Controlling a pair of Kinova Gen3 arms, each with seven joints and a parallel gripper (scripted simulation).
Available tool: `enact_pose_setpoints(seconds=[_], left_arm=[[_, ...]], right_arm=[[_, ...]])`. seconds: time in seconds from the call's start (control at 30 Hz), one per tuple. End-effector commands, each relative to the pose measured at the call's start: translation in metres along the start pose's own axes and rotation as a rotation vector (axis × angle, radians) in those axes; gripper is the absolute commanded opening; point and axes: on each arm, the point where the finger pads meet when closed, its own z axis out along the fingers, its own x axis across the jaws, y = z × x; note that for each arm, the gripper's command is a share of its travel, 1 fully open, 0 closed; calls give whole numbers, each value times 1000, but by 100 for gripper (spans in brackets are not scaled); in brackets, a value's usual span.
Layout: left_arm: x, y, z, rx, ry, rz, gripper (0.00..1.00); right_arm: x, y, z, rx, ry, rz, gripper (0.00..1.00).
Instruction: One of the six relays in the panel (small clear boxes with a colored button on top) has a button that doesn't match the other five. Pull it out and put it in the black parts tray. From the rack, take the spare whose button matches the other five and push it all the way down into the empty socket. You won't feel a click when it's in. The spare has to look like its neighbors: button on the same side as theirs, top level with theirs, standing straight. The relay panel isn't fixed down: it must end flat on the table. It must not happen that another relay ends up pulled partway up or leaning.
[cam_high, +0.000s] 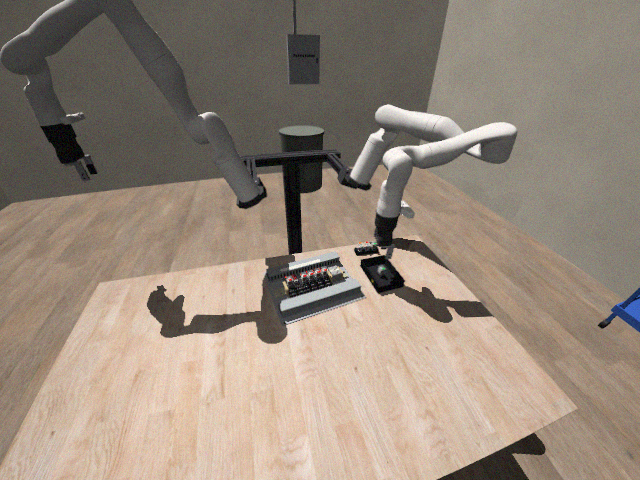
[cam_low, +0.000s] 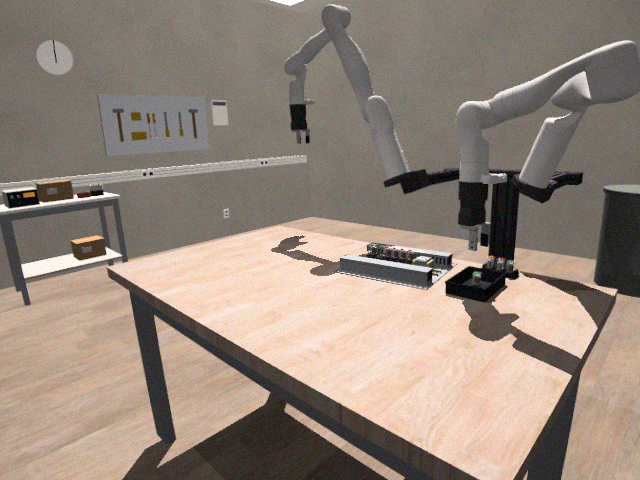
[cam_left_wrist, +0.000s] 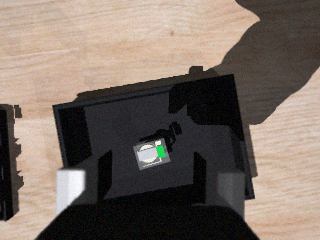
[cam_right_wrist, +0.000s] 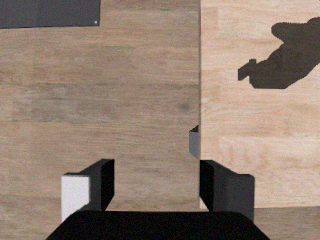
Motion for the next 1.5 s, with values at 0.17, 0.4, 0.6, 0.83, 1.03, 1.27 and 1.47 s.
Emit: enact_pose_setpoints(seconds=[0.17, 0.4, 0.6, 0.83, 1.03, 1.27, 1.47], left_arm=[[1, 0, -1, 1, 3, -56, 100], [-2, 1, -1, 16, 2, -82, 100], [-14, 9, -3, 108, -2, -81, 100], [-29, 18, -5, 215, -6, -79, 100], [-37, 23, -6, 254, -8, -79, 100], [-53, 32, -8, 310, -10, -81, 100], [-63, 38, -10, 349, -11, -82, 100]], right_arm=[[0, 0, 0, -1, 0, 0, 100], [0, 0, 0, -1, 0, 0, 100], [0, 0, 0, -1, 0, 0, 100], [0, 0, 0, -1, 0, 0, 100], [0, 0, 0, -1, 0, 0, 100], [0, 0, 0, -1, 0, 0, 100], [0, 0, 0, -1, 0, 0, 100]])
